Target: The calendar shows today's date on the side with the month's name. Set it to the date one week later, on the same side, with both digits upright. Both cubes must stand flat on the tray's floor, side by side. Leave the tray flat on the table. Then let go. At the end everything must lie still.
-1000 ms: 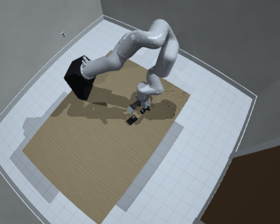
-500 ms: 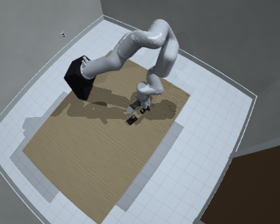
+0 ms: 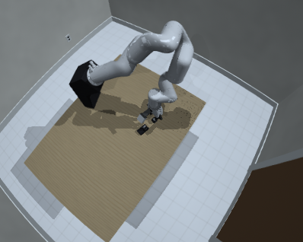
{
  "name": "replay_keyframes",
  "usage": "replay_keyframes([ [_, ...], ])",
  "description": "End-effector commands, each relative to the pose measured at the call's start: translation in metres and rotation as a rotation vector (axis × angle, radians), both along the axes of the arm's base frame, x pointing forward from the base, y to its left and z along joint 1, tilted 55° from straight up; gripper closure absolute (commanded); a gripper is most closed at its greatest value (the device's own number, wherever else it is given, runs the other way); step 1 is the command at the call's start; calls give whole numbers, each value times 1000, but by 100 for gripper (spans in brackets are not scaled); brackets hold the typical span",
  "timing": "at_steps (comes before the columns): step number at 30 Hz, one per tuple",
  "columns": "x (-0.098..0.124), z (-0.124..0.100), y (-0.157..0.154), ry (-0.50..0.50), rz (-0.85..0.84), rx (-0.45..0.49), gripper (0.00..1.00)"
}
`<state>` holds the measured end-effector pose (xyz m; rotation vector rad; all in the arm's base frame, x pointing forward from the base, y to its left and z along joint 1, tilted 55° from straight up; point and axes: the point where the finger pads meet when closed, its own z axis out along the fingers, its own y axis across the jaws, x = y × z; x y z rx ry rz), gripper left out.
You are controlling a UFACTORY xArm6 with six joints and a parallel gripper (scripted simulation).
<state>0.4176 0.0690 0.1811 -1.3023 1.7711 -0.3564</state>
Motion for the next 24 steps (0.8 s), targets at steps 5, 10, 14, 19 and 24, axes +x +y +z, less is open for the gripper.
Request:
replay_keyframes([
  [5, 2, -1, 1, -1, -1, 0, 53],
  [10, 6, -4, 2, -1, -1, 0, 53],
  [14, 9, -6, 3, -1, -1, 0, 53],
  [19, 14, -10, 5, -1, -1, 0, 53],
  [24, 20, -15, 7, -1, -1, 0, 53],
])
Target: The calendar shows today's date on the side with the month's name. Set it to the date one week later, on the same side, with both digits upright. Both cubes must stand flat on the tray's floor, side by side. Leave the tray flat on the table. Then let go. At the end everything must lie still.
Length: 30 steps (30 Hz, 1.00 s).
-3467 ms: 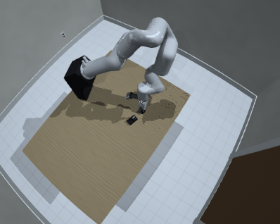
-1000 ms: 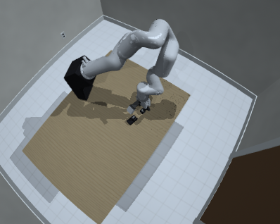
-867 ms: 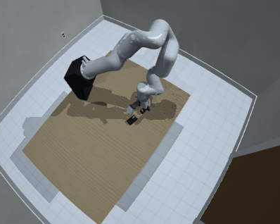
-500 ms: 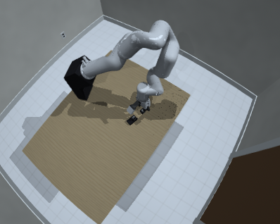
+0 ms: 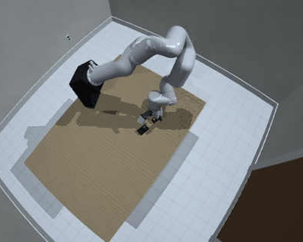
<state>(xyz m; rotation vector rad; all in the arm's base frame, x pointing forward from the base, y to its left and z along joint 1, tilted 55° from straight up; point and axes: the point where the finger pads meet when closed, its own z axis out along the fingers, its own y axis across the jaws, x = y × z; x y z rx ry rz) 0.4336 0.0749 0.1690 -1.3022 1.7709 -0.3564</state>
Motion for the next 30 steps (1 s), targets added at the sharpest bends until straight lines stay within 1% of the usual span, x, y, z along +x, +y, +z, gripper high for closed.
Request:
replay_keyframes([
  [1, 6, -4, 2, -1, -1, 0, 53],
  [18, 21, -16, 8, -1, -1, 0, 53],
  [30, 24, -18, 9, -1, -1, 0, 53],
])
